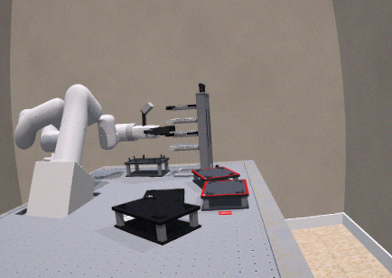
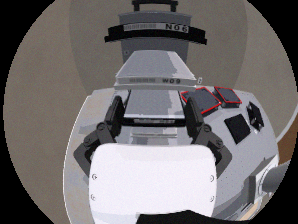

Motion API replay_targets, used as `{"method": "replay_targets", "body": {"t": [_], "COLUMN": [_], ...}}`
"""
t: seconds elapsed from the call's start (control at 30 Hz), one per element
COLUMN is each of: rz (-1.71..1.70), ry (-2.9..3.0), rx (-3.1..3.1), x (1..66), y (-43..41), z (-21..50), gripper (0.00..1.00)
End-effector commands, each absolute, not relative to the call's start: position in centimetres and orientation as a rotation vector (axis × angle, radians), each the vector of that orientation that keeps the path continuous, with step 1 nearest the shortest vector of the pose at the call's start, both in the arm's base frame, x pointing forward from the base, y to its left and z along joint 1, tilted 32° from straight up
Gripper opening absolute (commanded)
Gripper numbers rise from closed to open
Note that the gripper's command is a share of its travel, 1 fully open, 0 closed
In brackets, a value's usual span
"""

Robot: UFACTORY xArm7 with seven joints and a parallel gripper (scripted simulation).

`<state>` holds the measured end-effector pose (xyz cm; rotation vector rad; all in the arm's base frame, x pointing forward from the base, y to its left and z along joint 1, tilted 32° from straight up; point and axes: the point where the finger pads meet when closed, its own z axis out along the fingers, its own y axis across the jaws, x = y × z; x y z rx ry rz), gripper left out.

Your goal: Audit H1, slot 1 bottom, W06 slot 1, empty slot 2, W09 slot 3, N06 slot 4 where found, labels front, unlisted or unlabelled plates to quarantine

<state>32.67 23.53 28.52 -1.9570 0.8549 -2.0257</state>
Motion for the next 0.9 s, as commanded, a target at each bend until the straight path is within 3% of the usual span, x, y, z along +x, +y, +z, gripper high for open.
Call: {"method": "replay_targets", "body": {"t": [0.0,0.87], "rz": [-2.025,-2.024], "ry": [0.858,0.858], "rx": [-1.955,-1.956], "x": [32.0,28.5], "y": [23.6,24.6], "z": [28.6,28.8], "gripper": [0.0,0.0]}}
